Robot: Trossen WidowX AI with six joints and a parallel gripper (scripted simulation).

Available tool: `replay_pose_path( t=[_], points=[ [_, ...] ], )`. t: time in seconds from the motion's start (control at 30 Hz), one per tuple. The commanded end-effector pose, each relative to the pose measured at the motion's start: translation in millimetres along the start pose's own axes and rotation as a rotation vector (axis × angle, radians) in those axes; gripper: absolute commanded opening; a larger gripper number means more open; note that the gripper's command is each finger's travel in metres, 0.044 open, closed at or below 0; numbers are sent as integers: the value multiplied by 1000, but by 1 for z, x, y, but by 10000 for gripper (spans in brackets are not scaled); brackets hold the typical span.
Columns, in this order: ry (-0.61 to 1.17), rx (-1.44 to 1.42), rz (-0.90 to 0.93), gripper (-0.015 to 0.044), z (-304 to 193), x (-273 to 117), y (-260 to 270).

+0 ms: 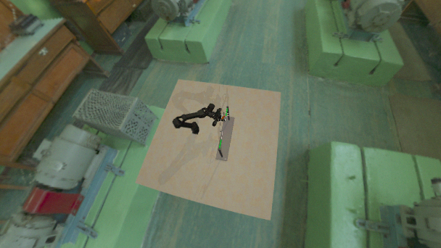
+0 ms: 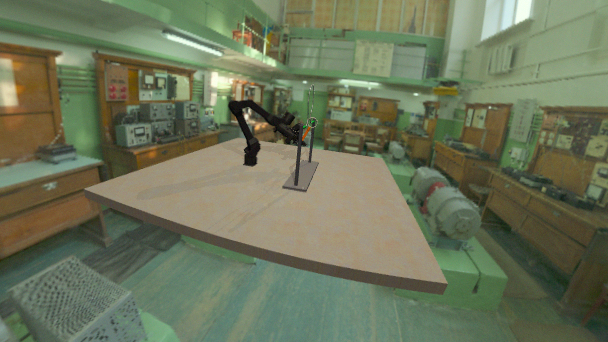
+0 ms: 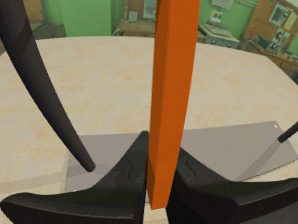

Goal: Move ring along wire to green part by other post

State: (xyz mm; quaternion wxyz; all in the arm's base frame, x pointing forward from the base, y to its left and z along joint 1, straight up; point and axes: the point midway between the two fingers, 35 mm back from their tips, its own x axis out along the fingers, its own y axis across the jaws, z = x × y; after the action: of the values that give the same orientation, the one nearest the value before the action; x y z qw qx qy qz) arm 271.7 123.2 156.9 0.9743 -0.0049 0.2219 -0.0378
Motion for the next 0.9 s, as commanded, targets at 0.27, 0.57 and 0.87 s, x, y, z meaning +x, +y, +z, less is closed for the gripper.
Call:
replay_pose_path(
  t=[0.27,0.57,0.87],
  points=[
    [6,-5,-9,-150,-16,7,0],
    [6,-5,-9,-150,-16,7,0],
    [6,-5,-9,-150,-16,7,0]
  ],
)
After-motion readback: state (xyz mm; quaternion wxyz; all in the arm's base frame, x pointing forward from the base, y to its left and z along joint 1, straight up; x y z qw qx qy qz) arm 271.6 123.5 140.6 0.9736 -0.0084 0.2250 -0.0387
